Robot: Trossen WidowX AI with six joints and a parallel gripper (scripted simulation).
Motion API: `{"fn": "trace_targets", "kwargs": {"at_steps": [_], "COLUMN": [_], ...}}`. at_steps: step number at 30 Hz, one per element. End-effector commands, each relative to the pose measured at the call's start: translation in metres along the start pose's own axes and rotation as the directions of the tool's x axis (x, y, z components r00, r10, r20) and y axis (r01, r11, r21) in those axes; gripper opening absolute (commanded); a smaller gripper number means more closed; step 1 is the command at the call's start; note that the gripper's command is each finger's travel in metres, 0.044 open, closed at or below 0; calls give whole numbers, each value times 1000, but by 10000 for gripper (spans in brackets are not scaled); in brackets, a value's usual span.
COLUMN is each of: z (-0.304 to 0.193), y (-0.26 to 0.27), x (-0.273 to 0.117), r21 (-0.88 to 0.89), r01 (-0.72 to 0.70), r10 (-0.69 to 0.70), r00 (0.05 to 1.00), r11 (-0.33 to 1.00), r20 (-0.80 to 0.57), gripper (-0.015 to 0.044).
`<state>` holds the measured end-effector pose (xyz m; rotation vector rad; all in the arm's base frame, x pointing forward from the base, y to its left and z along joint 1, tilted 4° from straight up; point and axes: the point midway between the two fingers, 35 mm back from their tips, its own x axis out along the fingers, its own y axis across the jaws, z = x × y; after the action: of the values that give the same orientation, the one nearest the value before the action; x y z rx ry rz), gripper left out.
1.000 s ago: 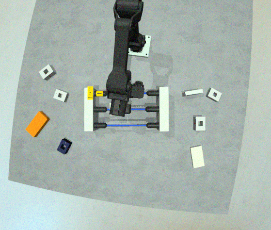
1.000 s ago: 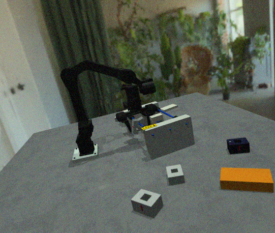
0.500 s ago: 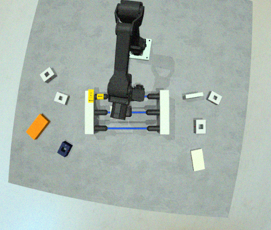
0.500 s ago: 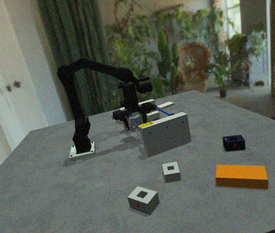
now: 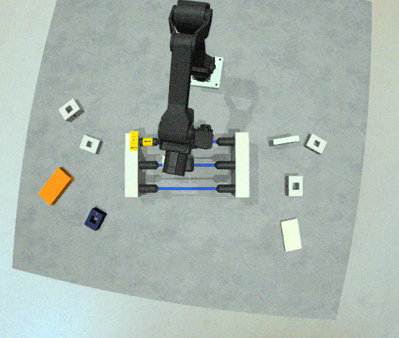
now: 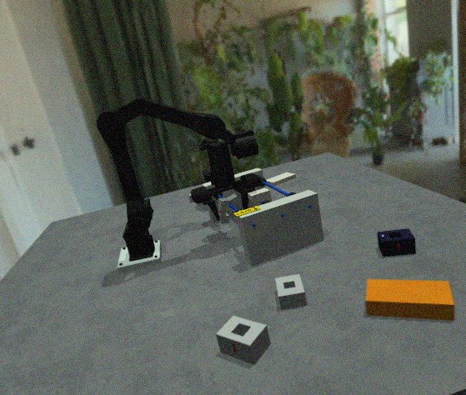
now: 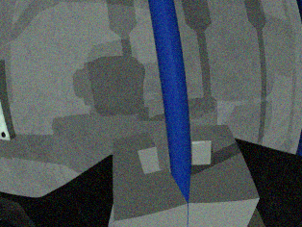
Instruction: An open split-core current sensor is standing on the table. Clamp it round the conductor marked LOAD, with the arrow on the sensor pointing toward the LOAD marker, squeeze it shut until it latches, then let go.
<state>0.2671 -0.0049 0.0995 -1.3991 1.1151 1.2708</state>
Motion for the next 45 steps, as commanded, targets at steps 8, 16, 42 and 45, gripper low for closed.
{"fn": "trace_targets", "kwargs": {"at_steps": [8,16,42,45], "z": [0,0,0,0], "y": [0,0,0,0], "x": [0,0,0,0], "r21": [0,0,0,0], "r01": [1,1,1,1], "r10": [-1,-1,-1,-1], "r00": [1000,1000,1000,1000], "r11": [1000,1000,1000,1000], "r20": [0,0,0,0], "gripper": [0,0,0,0]}}
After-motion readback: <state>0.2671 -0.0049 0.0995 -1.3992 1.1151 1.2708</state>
